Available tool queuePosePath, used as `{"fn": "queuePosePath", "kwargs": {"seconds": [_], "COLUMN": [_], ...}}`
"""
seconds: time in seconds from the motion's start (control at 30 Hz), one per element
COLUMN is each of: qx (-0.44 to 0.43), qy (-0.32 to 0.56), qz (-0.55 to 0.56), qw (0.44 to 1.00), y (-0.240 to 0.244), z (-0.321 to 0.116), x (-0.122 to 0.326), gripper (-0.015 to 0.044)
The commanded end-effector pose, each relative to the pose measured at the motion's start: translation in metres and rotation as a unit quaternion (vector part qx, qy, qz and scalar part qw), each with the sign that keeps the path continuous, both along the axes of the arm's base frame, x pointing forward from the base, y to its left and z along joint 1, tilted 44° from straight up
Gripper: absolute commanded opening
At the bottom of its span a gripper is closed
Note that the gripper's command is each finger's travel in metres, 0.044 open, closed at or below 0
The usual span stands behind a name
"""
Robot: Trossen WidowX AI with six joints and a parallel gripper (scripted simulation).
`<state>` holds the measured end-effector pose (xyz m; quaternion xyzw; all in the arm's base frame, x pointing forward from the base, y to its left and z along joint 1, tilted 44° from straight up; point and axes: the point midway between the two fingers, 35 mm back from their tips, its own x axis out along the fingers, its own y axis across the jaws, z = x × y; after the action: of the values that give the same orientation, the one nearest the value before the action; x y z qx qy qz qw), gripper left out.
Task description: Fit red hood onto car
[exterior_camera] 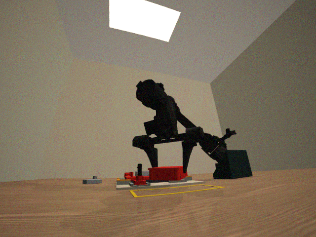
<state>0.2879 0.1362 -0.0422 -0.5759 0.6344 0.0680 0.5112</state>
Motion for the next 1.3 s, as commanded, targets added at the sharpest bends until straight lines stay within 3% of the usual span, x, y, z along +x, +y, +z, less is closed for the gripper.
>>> {"fn": "queuePosePath", "kwargs": {"seconds": [0.0, 0.9, 1.27], "qx": [0.004, 0.005, 0.015], "qy": [-0.003, -0.002, -0.029], "qz": [-0.002, -0.002, -0.029], "qw": [1.0, 1.0, 0.999], "y": [0.008, 0.047, 0.038], "z": [0.007, 0.051, 0.064], "x": [-0.001, -0.012, -0.004], "gripper": [0.0, 0.0, 0.0]}}
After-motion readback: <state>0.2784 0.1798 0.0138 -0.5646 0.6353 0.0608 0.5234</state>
